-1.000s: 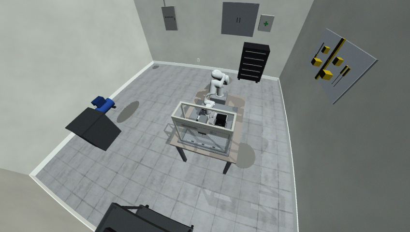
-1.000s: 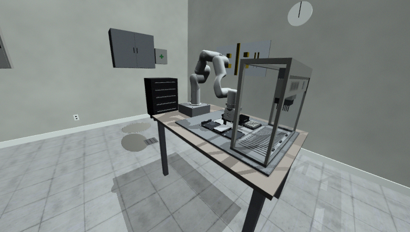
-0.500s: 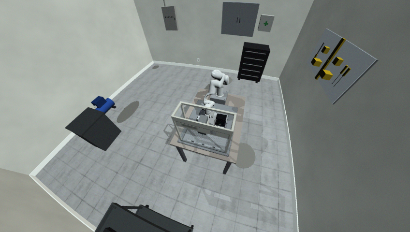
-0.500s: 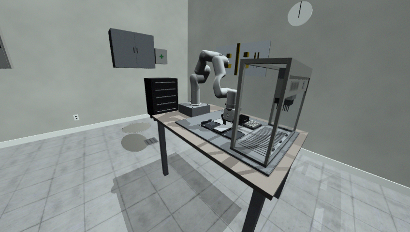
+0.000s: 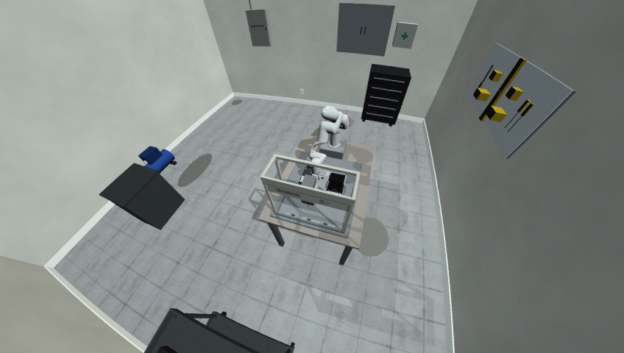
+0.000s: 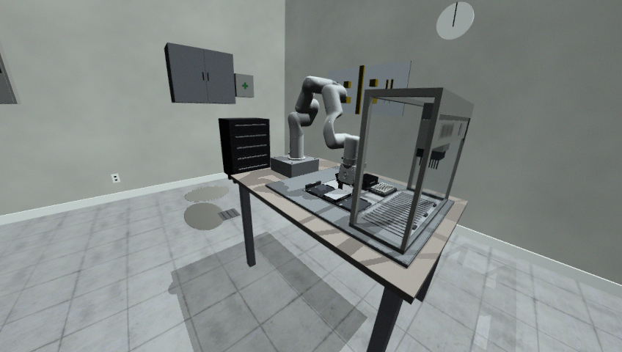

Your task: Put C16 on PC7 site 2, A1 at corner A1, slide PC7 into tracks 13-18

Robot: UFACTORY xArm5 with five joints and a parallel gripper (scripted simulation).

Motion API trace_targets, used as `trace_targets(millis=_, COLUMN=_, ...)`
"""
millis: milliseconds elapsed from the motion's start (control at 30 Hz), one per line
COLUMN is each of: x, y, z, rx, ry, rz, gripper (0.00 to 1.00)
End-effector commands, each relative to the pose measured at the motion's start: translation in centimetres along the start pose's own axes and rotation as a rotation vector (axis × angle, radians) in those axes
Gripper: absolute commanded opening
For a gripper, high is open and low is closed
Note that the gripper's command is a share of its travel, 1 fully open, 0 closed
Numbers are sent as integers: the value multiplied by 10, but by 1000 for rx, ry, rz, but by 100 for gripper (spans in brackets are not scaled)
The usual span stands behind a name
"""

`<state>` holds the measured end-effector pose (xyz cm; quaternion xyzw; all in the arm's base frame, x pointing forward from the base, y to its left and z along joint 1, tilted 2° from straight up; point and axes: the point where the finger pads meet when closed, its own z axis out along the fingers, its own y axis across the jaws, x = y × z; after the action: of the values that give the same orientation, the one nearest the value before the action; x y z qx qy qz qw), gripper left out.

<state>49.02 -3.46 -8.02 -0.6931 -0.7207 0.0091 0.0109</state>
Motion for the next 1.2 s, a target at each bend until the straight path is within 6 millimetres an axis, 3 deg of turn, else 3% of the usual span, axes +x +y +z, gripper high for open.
trace_targets(millis=0, x=0, y=2, z=-1, rx=-4, ry=0, rz=0, gripper=100)
trace_targets(millis=900, x=10, y=2, z=-1, rx=-4, ry=-1, rz=0, gripper=100)
trace_targets(millis=1167, x=10, y=2, z=-15, rx=-4, ry=-1, rz=0, gripper=100)
